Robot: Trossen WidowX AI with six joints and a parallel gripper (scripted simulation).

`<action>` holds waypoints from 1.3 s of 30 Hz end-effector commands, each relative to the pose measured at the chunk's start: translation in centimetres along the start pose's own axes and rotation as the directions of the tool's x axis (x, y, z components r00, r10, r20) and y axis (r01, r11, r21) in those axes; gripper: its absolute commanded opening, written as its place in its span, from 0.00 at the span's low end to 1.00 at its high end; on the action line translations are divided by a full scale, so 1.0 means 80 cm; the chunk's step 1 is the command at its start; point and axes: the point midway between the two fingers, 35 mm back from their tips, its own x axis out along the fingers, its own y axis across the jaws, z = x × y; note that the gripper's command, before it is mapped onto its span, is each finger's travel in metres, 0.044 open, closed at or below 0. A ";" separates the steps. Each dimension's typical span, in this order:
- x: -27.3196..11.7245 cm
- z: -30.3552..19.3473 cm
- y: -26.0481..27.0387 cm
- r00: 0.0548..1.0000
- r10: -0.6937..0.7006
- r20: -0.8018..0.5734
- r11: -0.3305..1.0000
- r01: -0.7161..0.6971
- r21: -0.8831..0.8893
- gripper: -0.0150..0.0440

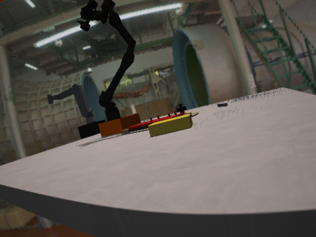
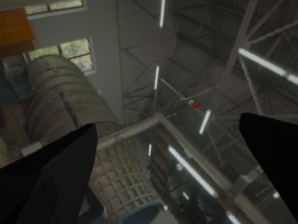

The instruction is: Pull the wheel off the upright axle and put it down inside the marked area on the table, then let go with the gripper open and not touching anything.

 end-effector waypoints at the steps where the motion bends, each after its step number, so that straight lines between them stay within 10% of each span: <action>1: 0.001 0.001 0.001 1.000 0.001 0.006 1.000 -0.001 0.002 0.89; 4: 0.007 0.017 0.012 0.996 0.016 0.088 0.999 -0.019 0.031 0.76; 17: 0.047 0.124 0.098 0.886 0.210 0.413 0.876 -0.358 0.322 0.76; 39: -0.040 0.327 0.212 0.413 0.423 0.807 0.359 -0.894 0.269 0.76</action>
